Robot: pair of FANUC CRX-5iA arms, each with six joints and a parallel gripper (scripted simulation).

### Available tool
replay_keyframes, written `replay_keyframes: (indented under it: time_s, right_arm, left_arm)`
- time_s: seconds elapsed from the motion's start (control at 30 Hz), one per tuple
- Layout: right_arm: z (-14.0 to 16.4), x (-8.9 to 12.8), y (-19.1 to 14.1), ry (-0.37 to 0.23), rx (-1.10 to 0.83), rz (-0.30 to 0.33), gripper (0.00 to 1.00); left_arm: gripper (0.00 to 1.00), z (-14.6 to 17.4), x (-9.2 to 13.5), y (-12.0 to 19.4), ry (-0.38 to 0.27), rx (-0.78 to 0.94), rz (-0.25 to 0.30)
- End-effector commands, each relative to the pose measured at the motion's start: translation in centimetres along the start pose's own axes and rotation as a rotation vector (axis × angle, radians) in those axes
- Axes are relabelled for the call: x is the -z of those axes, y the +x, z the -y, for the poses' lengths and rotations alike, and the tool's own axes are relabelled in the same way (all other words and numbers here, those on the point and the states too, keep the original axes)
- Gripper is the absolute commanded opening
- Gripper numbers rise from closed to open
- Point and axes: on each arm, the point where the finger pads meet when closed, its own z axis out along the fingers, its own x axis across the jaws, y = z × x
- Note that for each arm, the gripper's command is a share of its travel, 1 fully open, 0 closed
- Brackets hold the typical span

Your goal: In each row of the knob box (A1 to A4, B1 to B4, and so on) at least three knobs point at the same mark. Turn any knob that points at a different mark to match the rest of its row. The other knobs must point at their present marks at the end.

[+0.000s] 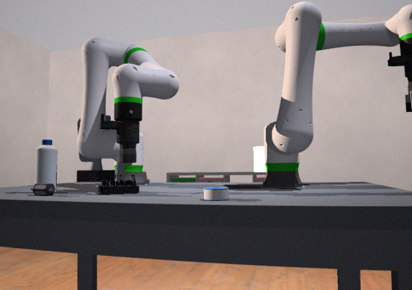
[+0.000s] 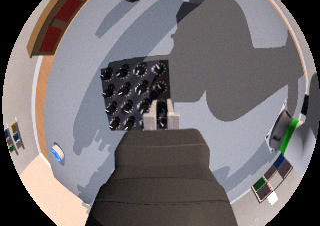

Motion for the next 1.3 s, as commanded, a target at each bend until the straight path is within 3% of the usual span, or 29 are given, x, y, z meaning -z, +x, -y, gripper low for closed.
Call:
replay_keyframes:
  time_s: [0.0, 0.6, 1.27]
  right_arm:
    - [0.01, 0.06, -0.05, 0.000, 0.005, 0.001, 0.30]
    - [0.01, 0.06, -0.05, 0.000, 0.140, 0.001, 0.30]
    - [0.01, 0.06, -0.05, 0.001, 0.504, 0.001, 0.30]
  left_arm:
    - [1.00, -0.02, 0.08, -0.01, -0.002, 0.000, 0.000]
    - [1.00, -0.02, 0.08, -0.01, -0.002, 0.000, 0.000]
    - [1.00, -0.02, 0.08, -0.01, -0.002, 0.000, 0.000]
